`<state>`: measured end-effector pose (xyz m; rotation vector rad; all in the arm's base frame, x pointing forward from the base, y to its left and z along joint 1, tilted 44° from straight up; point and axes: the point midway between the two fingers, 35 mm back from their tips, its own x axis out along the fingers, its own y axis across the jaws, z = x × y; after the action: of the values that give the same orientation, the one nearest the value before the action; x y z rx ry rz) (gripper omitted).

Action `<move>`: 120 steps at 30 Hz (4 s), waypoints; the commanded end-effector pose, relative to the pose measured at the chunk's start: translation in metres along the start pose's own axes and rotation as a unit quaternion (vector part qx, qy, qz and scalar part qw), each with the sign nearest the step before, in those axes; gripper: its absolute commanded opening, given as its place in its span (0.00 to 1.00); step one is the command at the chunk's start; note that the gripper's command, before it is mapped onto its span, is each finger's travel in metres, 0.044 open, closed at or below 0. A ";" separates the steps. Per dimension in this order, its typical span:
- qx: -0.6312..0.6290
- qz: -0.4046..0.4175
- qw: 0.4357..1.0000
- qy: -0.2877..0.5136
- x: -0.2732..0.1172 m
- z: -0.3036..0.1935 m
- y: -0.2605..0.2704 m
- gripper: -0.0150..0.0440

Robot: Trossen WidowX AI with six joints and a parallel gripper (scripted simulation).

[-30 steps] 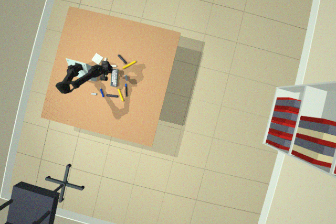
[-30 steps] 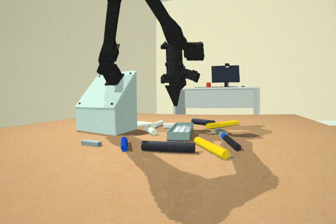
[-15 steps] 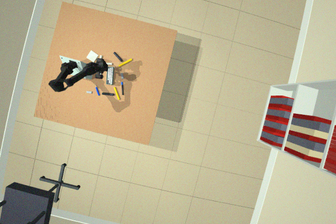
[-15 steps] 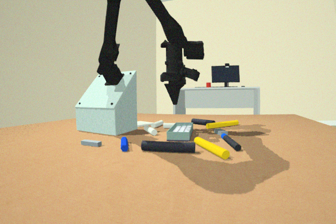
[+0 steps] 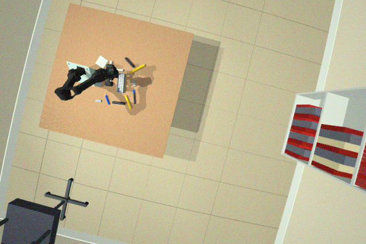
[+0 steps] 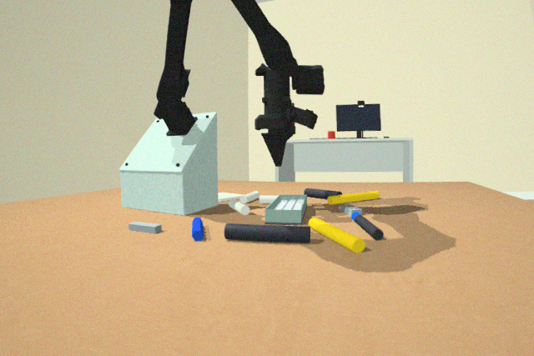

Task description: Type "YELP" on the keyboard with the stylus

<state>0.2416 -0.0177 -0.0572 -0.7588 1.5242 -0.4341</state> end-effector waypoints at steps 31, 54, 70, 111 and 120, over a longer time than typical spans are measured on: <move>-0.646 0.203 0.735 -0.034 0.032 -0.047 -0.162 0.51; -0.808 0.215 0.533 -0.134 0.033 -0.099 -0.216 0.51; -0.808 0.215 0.532 -0.134 0.036 -0.100 -0.214 0.51; -0.808 0.216 0.532 -0.134 0.061 -0.101 -0.215 0.51; -0.808 0.216 0.532 -0.133 0.066 -0.101 -0.215 0.51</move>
<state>0.1888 -0.2309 0.0554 -1.6087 1.3892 1.7244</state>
